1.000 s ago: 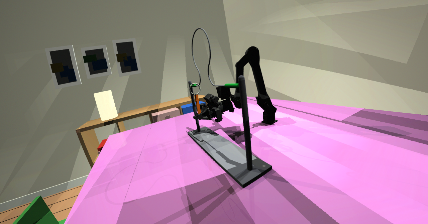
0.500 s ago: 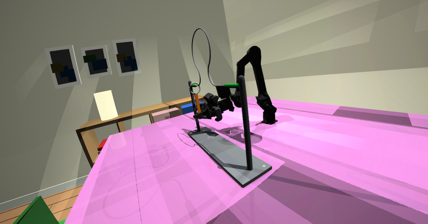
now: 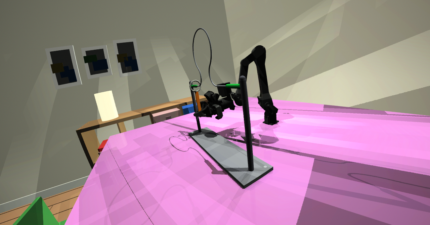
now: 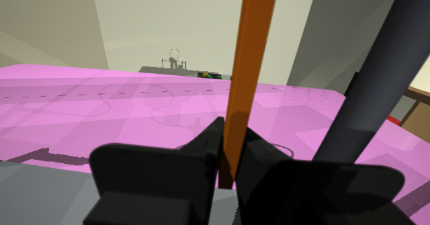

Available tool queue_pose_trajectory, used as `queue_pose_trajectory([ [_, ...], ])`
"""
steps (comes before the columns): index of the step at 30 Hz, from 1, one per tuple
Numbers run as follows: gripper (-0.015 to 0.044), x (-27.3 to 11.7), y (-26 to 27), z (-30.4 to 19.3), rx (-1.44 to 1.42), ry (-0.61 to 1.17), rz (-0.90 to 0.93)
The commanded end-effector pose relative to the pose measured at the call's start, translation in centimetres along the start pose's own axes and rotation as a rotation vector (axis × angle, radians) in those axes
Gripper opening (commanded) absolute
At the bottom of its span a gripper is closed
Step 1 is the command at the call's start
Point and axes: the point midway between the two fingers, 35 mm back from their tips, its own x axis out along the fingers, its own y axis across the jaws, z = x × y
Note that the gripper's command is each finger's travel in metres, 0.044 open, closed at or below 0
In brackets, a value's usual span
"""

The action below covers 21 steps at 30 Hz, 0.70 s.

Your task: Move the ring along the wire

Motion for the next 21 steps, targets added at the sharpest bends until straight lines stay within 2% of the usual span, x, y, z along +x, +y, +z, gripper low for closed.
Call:
queue_pose_trajectory([
  [1, -0.015, 0.0, -0.1, 0.0, -0.002, 0.001, -0.003],
  [21, -0.015, 0.0, 1.6, 0.0, 0.005, 0.0, -0.002],
])
